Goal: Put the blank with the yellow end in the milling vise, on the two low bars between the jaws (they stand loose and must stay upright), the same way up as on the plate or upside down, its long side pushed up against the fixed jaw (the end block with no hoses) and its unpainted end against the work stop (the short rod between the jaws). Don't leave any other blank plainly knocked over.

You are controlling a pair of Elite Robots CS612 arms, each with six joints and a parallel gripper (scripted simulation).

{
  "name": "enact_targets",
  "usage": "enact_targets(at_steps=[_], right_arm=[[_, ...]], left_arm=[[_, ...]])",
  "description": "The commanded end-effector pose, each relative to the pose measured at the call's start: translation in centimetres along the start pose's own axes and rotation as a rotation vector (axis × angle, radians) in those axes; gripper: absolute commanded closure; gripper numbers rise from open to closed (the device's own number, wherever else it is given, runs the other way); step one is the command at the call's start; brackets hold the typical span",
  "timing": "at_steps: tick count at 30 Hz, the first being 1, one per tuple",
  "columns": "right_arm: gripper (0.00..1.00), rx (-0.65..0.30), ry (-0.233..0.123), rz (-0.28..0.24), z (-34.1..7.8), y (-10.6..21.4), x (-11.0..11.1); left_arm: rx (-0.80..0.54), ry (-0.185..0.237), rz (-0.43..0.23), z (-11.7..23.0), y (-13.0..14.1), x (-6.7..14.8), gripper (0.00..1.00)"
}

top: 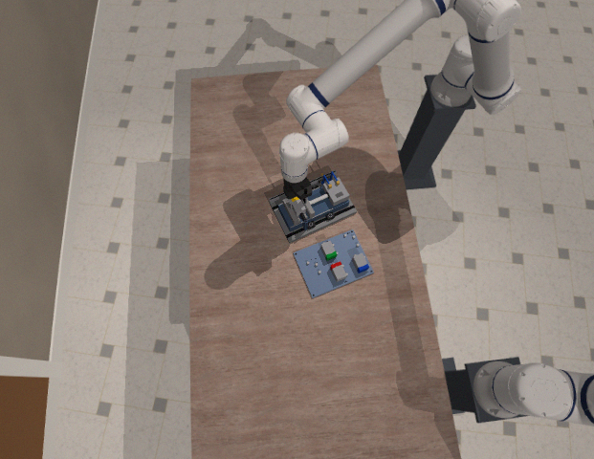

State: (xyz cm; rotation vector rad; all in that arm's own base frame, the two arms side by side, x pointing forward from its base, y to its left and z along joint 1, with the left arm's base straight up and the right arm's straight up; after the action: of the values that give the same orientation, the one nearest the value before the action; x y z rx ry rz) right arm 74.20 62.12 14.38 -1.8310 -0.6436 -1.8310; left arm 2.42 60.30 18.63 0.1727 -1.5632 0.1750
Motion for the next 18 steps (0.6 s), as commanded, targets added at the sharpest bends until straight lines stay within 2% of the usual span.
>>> enact_targets(at_steps=[1,18], right_arm=[[0.0,0.0,0.002,0.0,0.06,0.01,0.26],[0.0,0.0,0.002,0.0,0.06,0.01,0.67]], left_arm=[[0.0,-0.001,-0.001,-0.03,0.05,0.07,0.0],[0.0,-0.001,-0.001,-0.03,0.05,0.07,0.0]])
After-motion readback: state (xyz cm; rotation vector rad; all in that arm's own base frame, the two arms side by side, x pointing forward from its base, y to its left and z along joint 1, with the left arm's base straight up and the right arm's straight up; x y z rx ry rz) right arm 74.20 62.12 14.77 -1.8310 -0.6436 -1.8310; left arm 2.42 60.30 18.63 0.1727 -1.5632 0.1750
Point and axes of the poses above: on each arm, the point where the finger pads meet when closed, its own x axis back along the fingers, its own z axis across the jaws, y = z × x, the point moved 1 cm from there along x, back along the fingers, and after that the axes turned 15 degrees about x, right-handed, at the moved point
